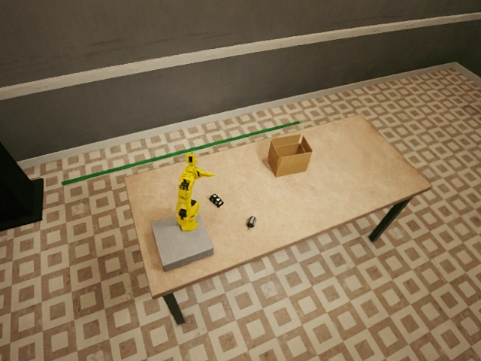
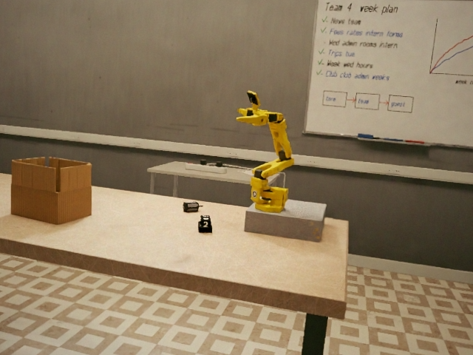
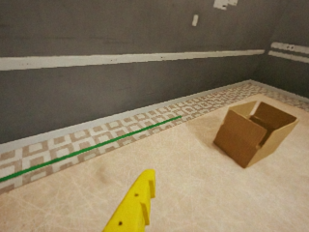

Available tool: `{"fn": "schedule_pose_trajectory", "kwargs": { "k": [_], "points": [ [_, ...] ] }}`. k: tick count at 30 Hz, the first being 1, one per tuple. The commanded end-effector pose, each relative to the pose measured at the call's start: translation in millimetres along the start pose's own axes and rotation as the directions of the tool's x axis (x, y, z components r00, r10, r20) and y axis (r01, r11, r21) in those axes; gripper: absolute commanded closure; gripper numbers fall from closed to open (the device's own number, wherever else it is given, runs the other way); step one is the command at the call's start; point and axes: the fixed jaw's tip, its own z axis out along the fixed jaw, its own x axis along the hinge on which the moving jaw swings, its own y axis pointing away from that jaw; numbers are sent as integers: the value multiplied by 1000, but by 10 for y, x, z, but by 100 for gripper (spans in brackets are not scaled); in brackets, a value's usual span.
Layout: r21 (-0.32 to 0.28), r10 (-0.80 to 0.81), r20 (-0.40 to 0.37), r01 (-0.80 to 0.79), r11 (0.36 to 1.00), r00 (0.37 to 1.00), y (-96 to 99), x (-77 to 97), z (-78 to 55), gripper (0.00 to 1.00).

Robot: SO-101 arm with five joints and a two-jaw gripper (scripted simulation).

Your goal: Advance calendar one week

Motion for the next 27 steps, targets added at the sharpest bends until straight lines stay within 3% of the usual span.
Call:
{"fn": "schedule_pose_trajectory", "kwargs": {
  "k": [1, 27],
  "points": [
    [0, 1, 1, -1, 1000, 1000, -2, -1, -1, 0],
    [0, -12, -5, 12, 1000, 1000, -2, 9, 13, 0]
  ]
}}
